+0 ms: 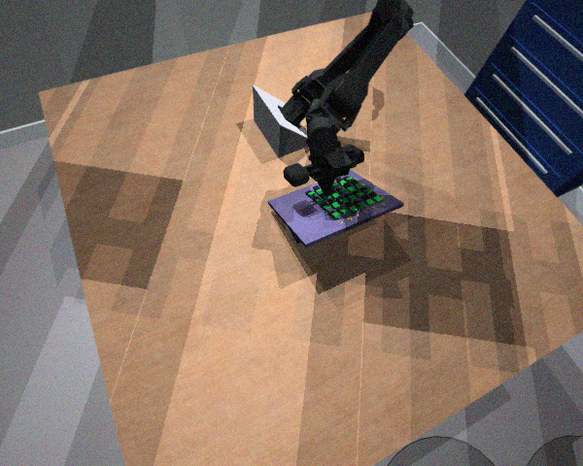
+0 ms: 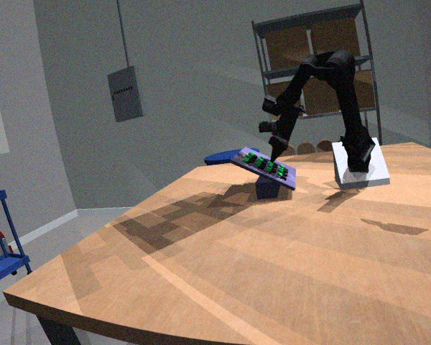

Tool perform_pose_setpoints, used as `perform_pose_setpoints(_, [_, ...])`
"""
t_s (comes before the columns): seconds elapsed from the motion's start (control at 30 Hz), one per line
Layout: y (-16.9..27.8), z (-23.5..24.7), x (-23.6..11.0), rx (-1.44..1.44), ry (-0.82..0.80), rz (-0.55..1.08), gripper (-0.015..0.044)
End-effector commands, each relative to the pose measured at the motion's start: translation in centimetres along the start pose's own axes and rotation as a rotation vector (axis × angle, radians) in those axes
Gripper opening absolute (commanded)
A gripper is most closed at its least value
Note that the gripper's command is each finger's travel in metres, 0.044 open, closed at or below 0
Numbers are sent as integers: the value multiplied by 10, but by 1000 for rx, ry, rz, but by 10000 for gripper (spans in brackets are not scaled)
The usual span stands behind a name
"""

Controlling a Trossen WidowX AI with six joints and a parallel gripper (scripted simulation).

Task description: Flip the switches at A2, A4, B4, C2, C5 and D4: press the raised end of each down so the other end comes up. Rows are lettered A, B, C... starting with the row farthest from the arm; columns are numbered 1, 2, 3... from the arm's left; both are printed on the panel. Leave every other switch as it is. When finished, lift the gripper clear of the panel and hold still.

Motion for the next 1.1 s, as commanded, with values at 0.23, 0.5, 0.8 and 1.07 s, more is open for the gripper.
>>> perform_pose_setpoints(0.23, [0,0,1,3,-3,-1,0])
perform_pose_setpoints(0.5, [0,0,2,2,-3,-1,0])
perform_pose_setpoints(0.8, [0,0,4,2,-3,-1,0])
perform_pose_setpoints(1.07, [0,0,5,2,-3,-1,0])
Point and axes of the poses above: the point midway between the two fingers, 35 mm back from their tips, its own x axis out along the fingers, its own z axis across the jaws, y = z × x, the point moved 1 cm from there along -x, back along the fingers, and after that the axes turned 4 degrees about x, right-handed, at the moved point
